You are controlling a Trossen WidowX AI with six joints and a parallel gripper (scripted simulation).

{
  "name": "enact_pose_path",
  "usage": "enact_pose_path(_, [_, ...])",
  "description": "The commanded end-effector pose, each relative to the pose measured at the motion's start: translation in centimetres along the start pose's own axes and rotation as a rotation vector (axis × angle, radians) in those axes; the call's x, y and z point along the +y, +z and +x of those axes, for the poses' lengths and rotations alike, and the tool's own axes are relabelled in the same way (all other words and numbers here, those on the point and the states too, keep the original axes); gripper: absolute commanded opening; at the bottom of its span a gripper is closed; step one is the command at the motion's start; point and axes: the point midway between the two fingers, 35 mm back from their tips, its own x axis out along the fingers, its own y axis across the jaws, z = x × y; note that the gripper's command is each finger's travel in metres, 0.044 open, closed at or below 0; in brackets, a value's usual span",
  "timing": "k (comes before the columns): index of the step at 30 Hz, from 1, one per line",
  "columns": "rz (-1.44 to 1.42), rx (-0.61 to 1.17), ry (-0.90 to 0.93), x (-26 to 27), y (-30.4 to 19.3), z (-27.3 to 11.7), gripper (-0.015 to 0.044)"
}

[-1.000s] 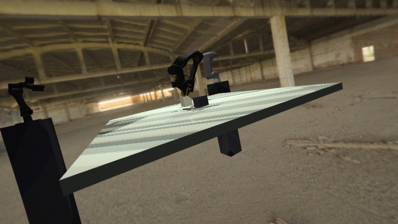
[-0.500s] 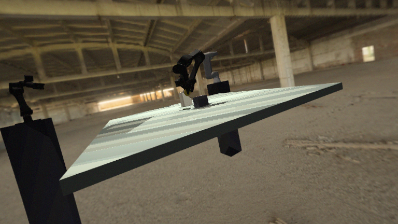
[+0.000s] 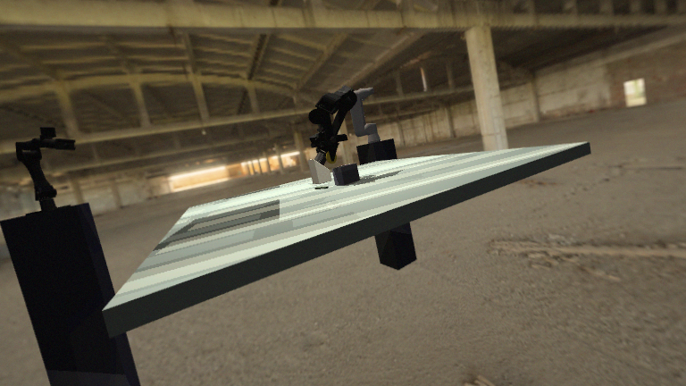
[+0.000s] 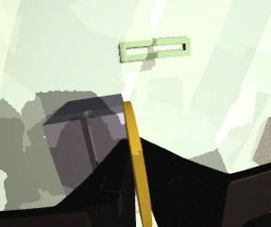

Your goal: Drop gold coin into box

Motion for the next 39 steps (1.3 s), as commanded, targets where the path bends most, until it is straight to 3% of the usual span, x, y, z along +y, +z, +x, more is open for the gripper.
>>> enact_pose_path(1, [-0.002,-0.003,0.009,0.7,-0.8,-0.2,0.0000])
enact_pose_path(15, [-0.004,0.006,0.010,2.7,-3.6,-0.1,0.0000])
enact_pose_path(39, [-0.004,0.008,0.001,3.0,-3.7,-0.3,0.0000])
